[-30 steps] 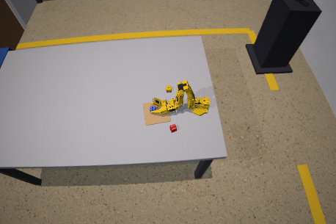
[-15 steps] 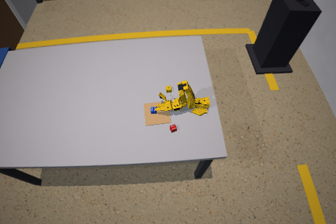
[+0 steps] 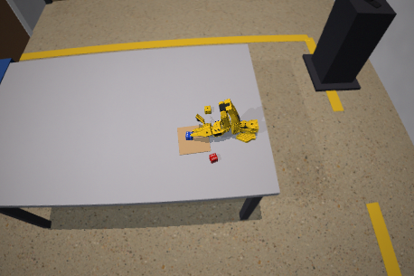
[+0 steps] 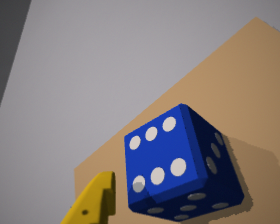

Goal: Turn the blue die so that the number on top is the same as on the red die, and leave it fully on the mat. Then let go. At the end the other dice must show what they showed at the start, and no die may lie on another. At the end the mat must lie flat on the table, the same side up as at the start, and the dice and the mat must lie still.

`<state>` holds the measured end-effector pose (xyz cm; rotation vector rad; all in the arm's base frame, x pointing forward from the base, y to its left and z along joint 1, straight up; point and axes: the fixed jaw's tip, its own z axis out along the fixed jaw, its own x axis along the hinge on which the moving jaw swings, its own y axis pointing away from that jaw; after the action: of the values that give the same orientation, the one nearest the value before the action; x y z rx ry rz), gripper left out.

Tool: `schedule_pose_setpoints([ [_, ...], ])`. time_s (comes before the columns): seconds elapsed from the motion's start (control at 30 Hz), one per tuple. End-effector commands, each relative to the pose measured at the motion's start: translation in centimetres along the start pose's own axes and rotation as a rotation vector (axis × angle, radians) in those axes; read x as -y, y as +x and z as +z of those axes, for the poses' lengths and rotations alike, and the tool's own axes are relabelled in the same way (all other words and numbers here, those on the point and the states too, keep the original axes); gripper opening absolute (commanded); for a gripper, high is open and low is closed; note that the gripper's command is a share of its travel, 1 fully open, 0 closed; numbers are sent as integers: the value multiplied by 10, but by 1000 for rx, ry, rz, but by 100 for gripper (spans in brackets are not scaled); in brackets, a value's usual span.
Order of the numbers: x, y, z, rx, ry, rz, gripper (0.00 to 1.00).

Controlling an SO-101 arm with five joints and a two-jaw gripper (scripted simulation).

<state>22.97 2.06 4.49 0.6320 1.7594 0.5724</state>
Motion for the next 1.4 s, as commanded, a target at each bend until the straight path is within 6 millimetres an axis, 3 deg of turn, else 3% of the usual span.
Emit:
schedule_pose_setpoints([
  [0.0, -5, -5, -9, 16, -31, 208, 36],
  [0.7, -9, -12, -13, 52, -58, 196, 36],
  [1.37, -16, -34, -12, 194, -55, -308, 36],
])
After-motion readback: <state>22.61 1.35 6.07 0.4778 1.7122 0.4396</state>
